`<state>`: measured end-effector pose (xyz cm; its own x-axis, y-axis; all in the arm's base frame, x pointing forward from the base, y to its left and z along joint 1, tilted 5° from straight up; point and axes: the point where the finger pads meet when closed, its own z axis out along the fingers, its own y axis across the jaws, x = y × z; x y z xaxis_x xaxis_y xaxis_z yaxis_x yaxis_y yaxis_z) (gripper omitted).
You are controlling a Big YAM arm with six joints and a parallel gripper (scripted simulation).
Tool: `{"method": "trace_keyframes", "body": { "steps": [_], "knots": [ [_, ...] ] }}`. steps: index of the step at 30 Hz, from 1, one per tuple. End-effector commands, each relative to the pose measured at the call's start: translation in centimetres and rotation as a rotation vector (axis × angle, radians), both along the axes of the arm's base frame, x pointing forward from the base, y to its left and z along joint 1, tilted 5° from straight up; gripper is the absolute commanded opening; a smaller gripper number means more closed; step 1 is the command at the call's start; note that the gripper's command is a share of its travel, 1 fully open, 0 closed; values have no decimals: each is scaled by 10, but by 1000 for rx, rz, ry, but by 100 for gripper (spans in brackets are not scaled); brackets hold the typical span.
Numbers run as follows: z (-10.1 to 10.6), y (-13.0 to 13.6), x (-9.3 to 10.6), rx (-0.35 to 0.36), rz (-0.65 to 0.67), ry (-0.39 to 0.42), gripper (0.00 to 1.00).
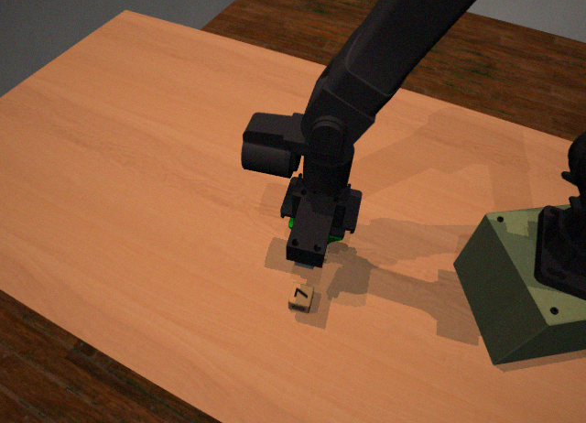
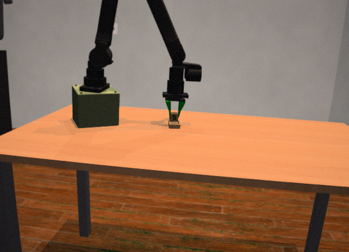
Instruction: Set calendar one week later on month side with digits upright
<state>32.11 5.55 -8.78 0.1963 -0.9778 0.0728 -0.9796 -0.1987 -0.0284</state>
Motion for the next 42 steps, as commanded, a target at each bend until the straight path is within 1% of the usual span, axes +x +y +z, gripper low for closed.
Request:
{"method": "trace_keyframes", "body": {
  "steps": [1,15,42],
  "knots": [
    [-2,-1,7,3,5,-14,27],
    [0,0,14,5,5,-26,27],
    [1,1,15,5,5,-28,27]
  ]
}}
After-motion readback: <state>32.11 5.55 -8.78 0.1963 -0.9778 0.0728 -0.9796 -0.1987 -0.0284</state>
